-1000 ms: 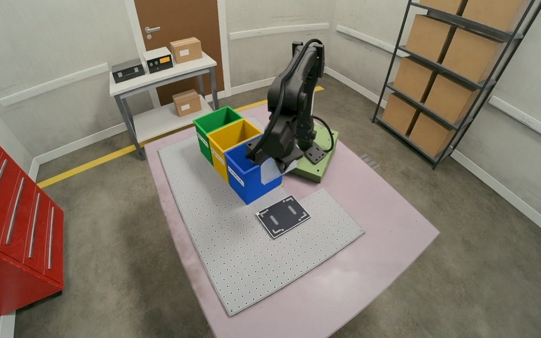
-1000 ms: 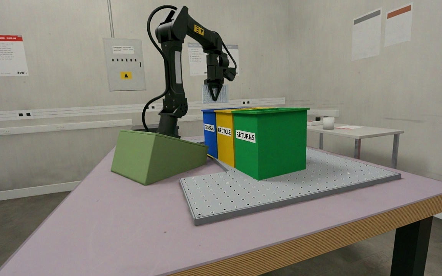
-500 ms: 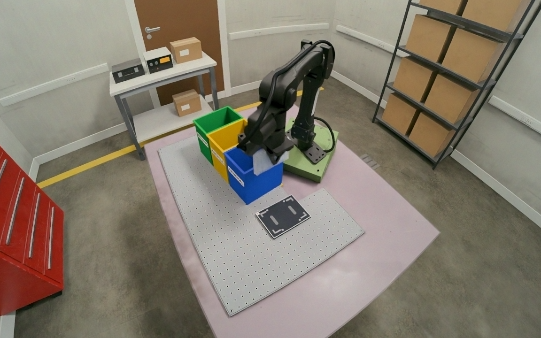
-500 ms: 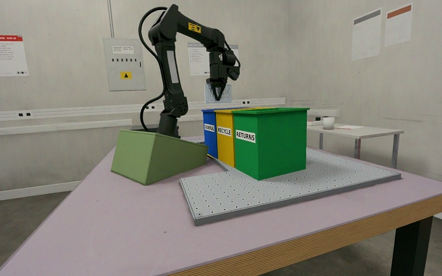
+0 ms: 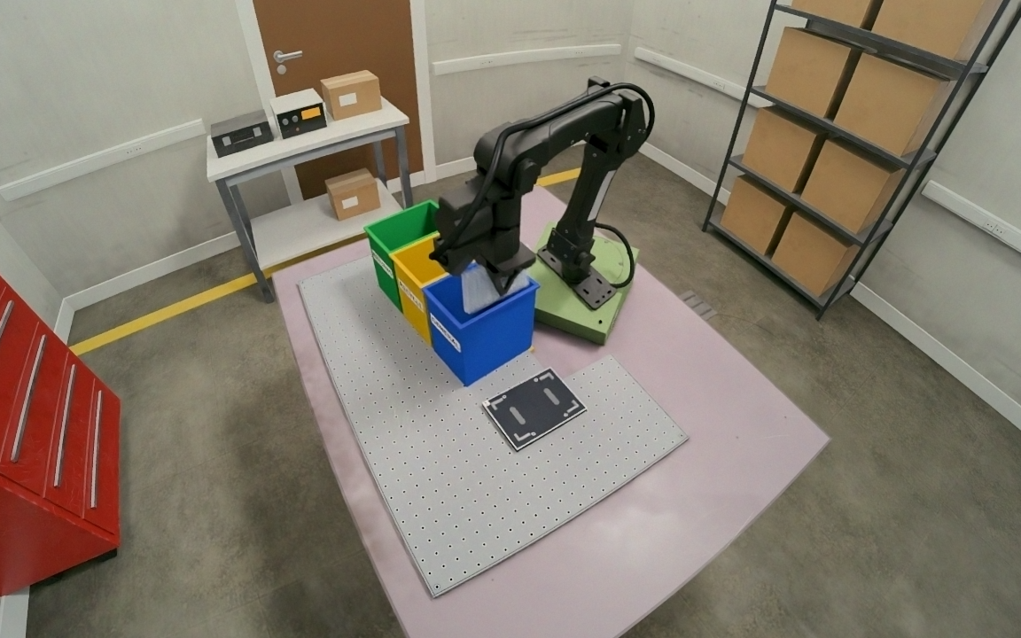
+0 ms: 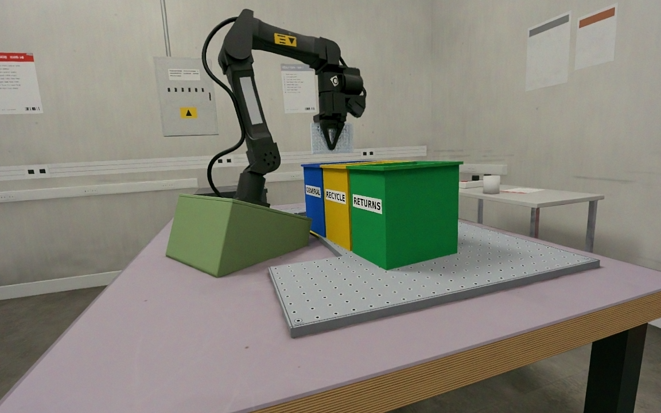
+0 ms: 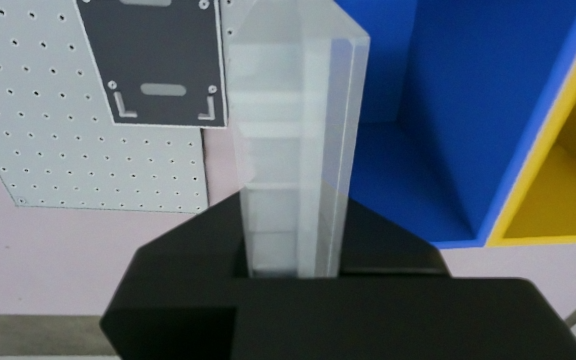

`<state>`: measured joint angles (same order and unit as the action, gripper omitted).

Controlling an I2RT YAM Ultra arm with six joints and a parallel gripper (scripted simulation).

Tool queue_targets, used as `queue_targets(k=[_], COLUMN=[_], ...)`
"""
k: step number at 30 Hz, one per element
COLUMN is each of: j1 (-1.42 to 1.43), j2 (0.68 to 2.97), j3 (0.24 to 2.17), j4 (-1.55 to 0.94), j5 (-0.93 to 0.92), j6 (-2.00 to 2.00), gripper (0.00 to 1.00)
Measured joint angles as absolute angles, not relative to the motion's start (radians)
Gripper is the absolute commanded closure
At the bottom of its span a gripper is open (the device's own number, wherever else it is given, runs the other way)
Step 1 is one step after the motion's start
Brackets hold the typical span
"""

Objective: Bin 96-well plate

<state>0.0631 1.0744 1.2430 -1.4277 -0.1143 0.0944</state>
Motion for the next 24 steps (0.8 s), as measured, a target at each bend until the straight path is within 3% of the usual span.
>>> queue_targets(k=[24], j1=[-0.385], j2=[1.119], j3=[1.228], j4=[-1.454], j5=[-0.246], j6=[-0.353], gripper=[1.00])
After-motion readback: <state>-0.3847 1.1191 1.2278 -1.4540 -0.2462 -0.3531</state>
